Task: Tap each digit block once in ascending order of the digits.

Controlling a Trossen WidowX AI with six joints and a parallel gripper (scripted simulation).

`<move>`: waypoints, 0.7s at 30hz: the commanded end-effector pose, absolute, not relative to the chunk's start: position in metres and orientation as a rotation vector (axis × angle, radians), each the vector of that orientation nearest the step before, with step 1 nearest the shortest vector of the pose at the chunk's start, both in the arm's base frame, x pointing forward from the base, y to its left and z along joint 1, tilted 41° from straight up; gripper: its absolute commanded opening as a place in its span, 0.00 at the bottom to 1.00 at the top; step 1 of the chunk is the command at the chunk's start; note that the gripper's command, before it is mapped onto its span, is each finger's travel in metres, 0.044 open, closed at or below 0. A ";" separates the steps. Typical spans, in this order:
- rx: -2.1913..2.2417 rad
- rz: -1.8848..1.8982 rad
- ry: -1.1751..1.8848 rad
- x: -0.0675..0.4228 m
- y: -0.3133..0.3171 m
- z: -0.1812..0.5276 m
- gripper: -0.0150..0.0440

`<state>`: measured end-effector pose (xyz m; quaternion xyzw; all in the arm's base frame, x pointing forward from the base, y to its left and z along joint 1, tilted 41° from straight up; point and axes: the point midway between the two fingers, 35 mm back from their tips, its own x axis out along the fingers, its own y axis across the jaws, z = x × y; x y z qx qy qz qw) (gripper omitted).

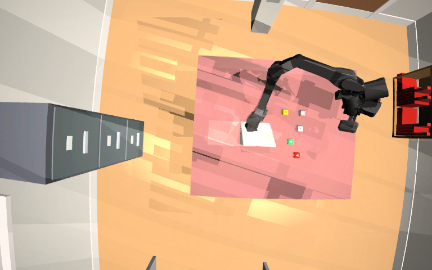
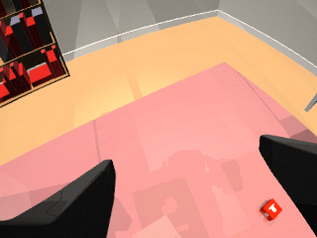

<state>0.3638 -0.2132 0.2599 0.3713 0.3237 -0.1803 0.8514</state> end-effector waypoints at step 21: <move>0.657 0.425 1.429 0.244 -0.182 0.044 0.93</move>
